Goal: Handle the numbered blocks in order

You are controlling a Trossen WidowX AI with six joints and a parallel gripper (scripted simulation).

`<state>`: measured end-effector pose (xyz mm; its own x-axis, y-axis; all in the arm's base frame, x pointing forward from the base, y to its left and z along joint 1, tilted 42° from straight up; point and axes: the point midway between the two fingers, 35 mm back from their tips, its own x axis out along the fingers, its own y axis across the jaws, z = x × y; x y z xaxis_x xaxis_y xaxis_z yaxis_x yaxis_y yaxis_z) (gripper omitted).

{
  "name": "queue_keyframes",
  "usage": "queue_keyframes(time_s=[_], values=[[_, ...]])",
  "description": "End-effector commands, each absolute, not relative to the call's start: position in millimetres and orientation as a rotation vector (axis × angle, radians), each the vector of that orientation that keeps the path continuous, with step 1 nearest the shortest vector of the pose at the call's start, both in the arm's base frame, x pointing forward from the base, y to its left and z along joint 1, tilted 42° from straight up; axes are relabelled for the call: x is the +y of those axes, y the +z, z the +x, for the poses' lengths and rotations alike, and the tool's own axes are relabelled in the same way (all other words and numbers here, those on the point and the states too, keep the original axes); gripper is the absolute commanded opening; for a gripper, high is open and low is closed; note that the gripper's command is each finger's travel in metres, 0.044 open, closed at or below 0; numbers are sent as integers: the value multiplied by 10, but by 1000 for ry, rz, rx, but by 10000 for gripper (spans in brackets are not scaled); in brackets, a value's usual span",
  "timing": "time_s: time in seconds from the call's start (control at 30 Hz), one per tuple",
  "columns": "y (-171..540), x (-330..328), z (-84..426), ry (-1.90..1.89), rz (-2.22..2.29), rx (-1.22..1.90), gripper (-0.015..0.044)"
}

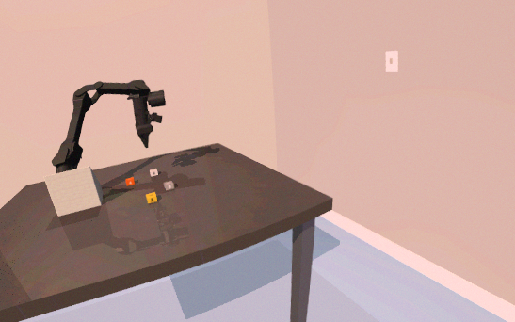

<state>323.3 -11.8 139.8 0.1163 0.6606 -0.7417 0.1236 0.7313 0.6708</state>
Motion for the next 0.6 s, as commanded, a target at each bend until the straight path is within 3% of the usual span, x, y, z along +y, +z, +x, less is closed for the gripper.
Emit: queue_keyframes(time_s=[0.0, 0.2, 0.4, 0.57], values=[[1324, -230, 2896, 430, 692, 1426, 120], [1121, -276, 2256, 433, 695, 1429, 120], [1114, -274, 2237, 434, 695, 1429, 120], [682, 92, 2330, 431, 694, 1428, 251]])
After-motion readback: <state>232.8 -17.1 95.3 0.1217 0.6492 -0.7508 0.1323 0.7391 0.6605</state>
